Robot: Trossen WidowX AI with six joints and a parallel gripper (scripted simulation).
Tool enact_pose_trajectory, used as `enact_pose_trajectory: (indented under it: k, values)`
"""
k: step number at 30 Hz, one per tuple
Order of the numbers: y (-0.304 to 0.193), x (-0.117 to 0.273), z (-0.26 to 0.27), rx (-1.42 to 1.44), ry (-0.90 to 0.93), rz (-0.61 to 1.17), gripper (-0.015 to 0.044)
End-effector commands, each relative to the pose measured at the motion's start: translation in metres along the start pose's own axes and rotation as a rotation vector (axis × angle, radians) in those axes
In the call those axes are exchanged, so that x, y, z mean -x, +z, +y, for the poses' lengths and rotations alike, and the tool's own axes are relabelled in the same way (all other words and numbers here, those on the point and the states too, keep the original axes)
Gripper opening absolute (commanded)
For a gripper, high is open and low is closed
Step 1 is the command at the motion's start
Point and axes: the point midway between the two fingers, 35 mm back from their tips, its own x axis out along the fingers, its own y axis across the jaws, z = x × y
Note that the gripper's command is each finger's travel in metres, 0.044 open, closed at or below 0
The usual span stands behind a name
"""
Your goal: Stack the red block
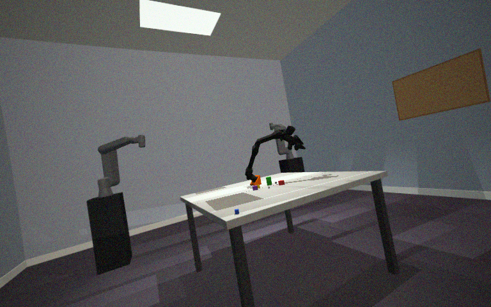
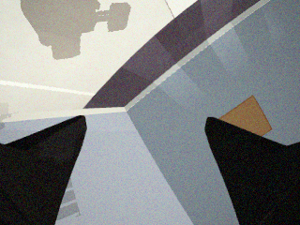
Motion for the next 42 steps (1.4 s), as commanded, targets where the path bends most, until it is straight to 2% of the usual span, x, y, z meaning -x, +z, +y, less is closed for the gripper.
enact_pose_trajectory:
  k: [1,2,13,23,33,42]
  values:
    - [0.001,0.0,0.001,0.008,0.002,-0.002,0.0426]
    - [0.003,0.0,0.002,0.031,0.008,-0.009,0.044]
    - [0.046,0.007,0.04,0.539,0.088,-0.195,0.044]
    - [0.088,0.019,0.072,1.013,0.065,-0.406,0.044]
    - [0.129,0.037,0.1,1.484,-0.069,-0.628,0.044]
    - [0.166,0.058,0.122,1.892,-0.297,-0.809,0.044]
